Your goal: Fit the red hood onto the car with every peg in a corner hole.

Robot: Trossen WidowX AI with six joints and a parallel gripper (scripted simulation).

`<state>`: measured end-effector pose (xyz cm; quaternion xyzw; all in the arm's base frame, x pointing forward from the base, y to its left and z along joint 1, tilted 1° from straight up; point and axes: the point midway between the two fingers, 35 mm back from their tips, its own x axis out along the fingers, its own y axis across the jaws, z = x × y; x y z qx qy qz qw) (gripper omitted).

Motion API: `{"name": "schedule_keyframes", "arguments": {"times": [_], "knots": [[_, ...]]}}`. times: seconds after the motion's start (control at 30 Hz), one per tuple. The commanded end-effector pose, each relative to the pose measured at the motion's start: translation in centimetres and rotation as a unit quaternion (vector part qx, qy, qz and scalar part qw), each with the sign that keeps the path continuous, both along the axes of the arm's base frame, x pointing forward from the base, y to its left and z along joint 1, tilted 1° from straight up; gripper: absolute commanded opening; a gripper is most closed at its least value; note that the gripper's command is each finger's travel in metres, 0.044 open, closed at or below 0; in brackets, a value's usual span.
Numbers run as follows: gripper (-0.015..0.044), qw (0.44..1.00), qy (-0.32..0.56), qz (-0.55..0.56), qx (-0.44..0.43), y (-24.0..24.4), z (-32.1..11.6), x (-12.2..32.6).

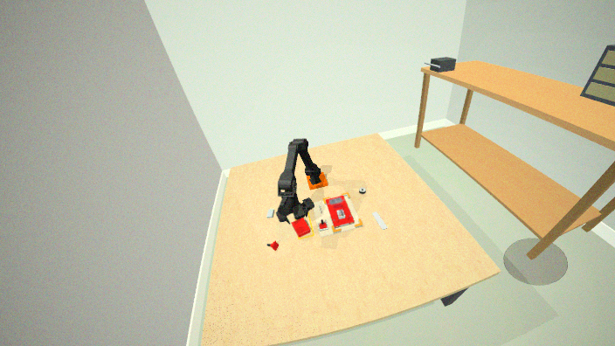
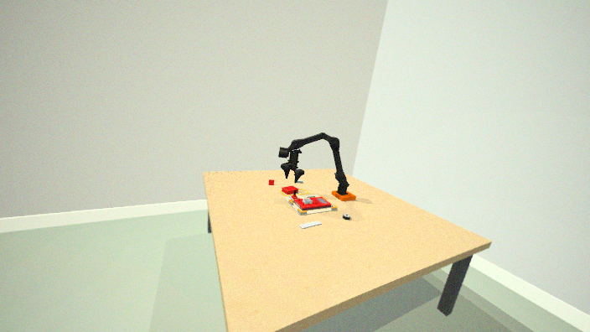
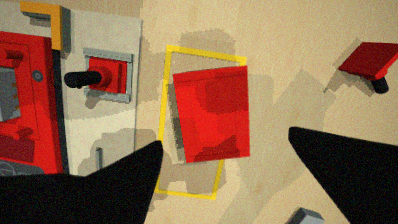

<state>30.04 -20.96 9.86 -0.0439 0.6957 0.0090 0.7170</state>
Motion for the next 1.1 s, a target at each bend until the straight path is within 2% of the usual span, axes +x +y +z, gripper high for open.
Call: {"name": "schedule_keyframes", "arguments": {"times": [0.0, 1.07], "knots": [[0.044, 1.0, 0.005, 0.001, 0.006, 0.1, -0.8, -0.1], [0.044, 1.0, 0.005, 0.001, 0.006, 0.1, -3.0, 0.0]]}}
